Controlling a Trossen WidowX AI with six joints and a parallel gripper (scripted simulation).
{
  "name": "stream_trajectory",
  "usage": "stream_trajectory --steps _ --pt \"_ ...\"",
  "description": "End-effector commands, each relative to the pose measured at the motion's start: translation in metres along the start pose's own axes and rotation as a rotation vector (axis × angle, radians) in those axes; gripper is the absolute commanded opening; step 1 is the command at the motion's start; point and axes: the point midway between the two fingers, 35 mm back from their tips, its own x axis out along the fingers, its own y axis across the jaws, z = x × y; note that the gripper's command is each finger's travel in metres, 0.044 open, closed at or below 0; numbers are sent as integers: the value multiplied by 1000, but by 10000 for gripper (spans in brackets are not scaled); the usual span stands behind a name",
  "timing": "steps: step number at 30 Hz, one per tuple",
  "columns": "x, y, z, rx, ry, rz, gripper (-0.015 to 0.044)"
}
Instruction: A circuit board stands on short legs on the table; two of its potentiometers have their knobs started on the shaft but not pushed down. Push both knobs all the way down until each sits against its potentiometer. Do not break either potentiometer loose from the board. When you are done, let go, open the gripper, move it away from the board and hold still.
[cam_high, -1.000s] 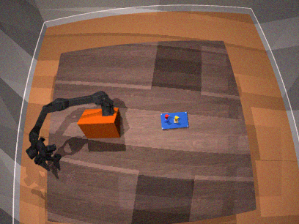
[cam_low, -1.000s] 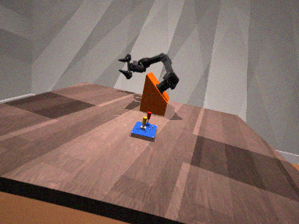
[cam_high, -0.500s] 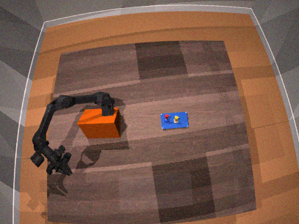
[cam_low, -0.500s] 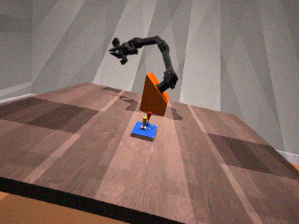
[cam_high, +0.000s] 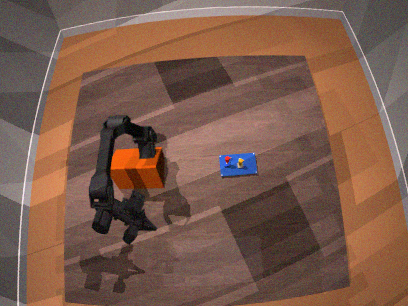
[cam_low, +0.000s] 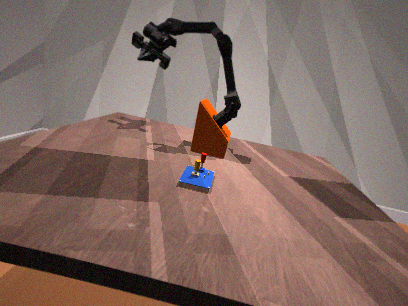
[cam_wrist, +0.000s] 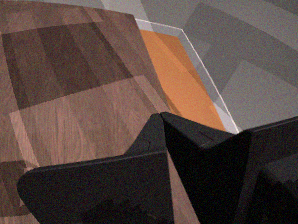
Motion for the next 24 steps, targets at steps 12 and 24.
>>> stream_trajectory --steps 12,24 --pt "118 106 114 167 247 272 0" --pt "201 282 165 263 605 413 0"
